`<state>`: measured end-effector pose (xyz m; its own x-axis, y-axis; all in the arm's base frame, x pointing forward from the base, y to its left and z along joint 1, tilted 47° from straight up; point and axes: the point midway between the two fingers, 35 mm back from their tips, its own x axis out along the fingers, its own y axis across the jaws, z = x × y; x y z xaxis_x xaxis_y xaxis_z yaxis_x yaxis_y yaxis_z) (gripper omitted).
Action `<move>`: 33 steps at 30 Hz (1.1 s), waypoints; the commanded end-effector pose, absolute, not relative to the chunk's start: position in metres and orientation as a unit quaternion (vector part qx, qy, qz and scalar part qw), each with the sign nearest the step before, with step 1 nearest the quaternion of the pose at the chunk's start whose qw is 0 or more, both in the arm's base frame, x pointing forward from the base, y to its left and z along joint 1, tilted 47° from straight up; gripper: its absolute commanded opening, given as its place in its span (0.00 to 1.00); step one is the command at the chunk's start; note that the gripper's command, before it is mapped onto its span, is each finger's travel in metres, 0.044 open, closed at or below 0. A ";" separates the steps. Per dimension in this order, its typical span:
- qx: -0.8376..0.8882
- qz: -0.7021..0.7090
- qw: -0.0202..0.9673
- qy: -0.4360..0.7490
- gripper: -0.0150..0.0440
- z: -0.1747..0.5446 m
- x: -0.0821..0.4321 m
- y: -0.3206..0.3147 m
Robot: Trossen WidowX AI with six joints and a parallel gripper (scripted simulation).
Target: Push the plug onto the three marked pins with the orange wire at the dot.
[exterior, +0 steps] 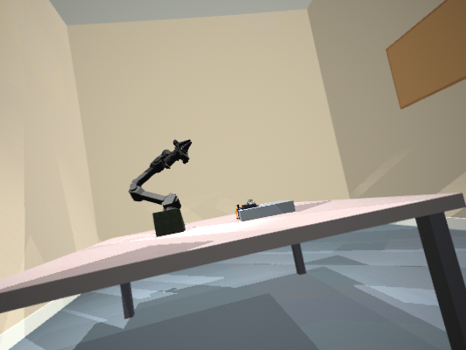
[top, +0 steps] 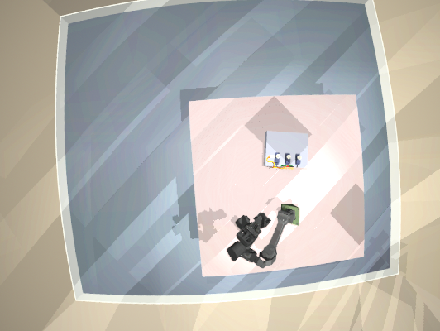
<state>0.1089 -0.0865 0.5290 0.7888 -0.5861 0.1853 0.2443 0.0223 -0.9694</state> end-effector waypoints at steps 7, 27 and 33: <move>-0.561 -0.262 0.781 0.083 0.45 0.509 0.159 -0.081; -0.417 -0.192 0.888 0.015 0.45 0.463 0.229 -0.063; -0.356 -0.164 0.920 -0.003 0.45 0.444 0.250 -0.054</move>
